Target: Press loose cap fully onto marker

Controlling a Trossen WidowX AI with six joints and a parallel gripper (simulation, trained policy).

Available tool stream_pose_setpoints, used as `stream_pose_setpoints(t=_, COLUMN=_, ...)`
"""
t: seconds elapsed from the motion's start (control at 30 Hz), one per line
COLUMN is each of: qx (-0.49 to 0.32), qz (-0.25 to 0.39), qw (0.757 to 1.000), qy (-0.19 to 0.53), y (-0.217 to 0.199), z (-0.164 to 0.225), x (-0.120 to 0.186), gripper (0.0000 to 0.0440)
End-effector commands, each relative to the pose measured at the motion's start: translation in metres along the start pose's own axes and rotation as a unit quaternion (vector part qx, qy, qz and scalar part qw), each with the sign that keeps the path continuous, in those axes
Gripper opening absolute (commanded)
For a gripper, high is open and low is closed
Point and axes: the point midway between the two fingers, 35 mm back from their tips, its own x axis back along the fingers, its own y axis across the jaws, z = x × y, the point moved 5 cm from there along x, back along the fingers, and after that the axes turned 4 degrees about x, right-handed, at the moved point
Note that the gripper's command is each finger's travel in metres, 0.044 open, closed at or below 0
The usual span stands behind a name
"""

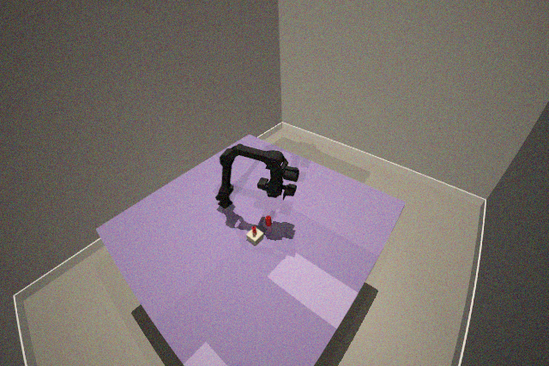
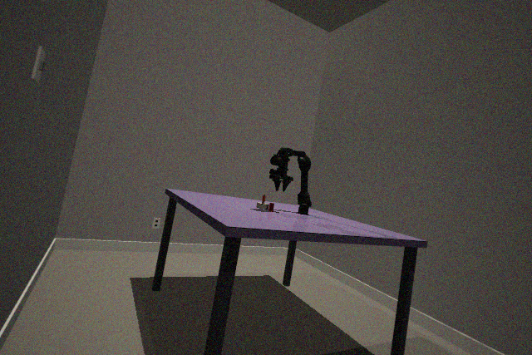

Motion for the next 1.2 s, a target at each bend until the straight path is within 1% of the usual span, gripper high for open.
stream_pose_setpoints(t=0.0, qx=-0.005, qz=0.006, qw=1.0, qy=-0.004, y=0.001, z=-0.009, x=-0.002, gripper=0.0326)
stream_pose_setpoints(t=0.57, qx=-0.035, qz=0.035, qw=0.999, qy=-0.004, y=0.002, z=-0.045, x=-0.02, gripper=0.0323)
stream_pose_setpoints(t=1.17, qx=-0.051, qz=0.083, qw=0.995, qy=0.011, y=-0.007, z=-0.064, x=-0.047, gripper=0.0317)
